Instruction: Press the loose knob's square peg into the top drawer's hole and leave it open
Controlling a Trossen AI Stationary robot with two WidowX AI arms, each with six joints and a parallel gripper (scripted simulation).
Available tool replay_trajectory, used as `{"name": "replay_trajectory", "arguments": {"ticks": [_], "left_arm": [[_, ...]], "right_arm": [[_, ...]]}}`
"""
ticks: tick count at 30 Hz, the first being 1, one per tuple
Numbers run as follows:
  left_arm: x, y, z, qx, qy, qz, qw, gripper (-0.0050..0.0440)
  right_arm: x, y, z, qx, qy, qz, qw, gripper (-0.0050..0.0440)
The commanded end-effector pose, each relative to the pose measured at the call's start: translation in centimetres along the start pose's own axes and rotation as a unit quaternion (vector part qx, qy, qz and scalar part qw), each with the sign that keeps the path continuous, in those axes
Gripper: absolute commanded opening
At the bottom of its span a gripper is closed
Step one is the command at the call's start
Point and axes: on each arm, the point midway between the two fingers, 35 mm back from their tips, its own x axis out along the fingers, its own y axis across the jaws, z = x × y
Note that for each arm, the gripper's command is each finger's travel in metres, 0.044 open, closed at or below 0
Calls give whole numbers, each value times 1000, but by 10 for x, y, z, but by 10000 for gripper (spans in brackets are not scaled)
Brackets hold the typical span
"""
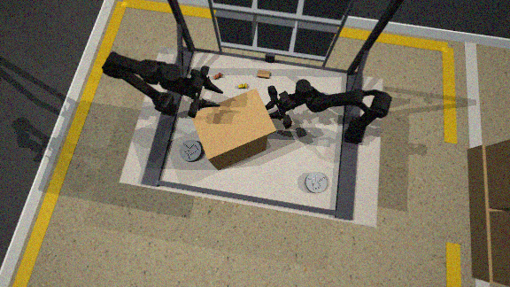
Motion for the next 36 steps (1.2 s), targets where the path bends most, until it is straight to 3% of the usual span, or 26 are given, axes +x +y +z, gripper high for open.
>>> {"name": "replay_trajectory", "arguments": {"ticks": [1,36], "left_arm": [[10,1,15,-16,-9,-1,1000,82],[-26,-1,8,-14,-6,0,1000,82]], "right_arm": [[3,2,0,1,-1,2,1000,240],[12,11,15,0,-14,1,1000,240]]}}
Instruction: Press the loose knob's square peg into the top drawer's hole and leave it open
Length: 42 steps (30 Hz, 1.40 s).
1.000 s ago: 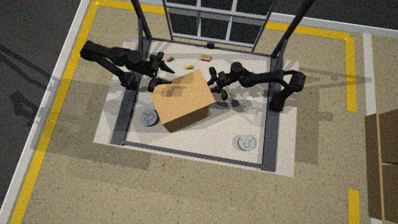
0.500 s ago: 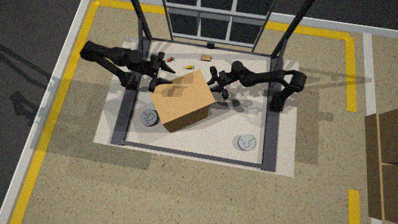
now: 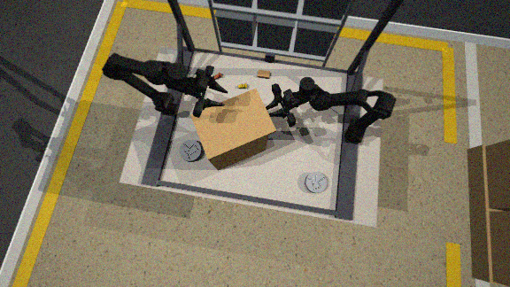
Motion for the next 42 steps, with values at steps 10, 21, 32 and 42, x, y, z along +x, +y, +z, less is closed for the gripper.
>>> {"name": "replay_trajectory", "arguments": {"ticks": [10,21,32,42], "left_arm": [[-14,0,8,-11,-8,-2,1000,82],[-23,0,7,-11,-8,-2,1000,82],[-30,1,6,-11,-8,-2,1000,82],[-39,0,5,-11,-7,-2,1000,82]], "right_arm": [[4,10,18,0,-19,2,1000,240],[17,20,23,0,-20,2,1000,240],[26,27,27,1,-20,2,1000,240],[36,34,31,1,-21,2,1000,240]]}}
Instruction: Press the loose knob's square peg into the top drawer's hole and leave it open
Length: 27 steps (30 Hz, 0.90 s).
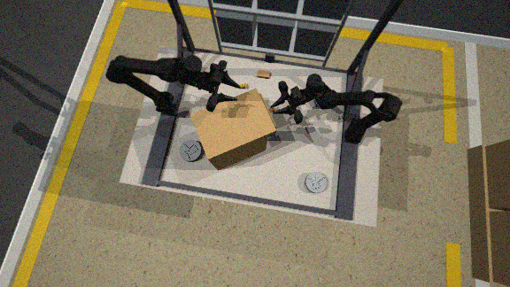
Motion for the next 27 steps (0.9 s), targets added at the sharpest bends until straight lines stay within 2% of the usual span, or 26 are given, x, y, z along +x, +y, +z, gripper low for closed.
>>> {"name": "replay_trajectory", "arguments": {"ticks": [1,27], "left_arm": [[-7,1,7,-11,-7,-1,1000,82],[-26,0,5,-10,-6,-1,1000,82]], "right_arm": [[-4,4,16,2,-20,0,1000,240],[5,9,15,1,-16,1,1000,240]]}}
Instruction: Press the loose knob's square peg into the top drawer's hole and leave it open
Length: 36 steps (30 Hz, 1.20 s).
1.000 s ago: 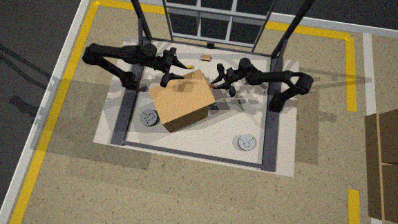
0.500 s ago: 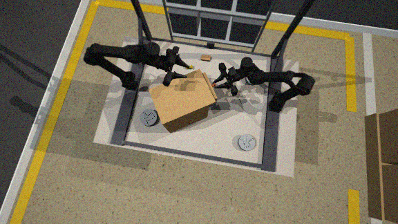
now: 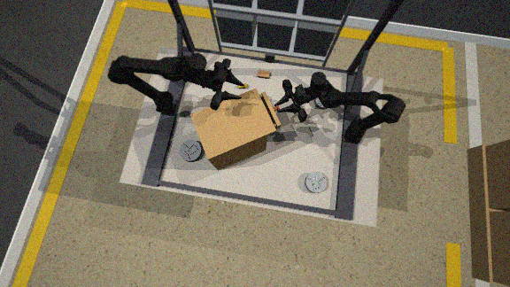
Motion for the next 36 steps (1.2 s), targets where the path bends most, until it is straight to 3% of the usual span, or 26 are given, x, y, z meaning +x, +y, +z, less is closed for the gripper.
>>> {"name": "replay_trajectory", "arguments": {"ticks": [1,35,36], "left_arm": [[-7,0,6,-10,-6,-1,1000,82],[-22,0,3,-6,-4,-1,1000,82],[-21,-1,6,-9,-6,-1,1000,106]], "right_arm": [[-7,0,11,2,-17,-1,1000,240],[-7,0,11,2,-17,-1,1000,240],[-7,0,11,2,-17,-1,1000,240]]}}
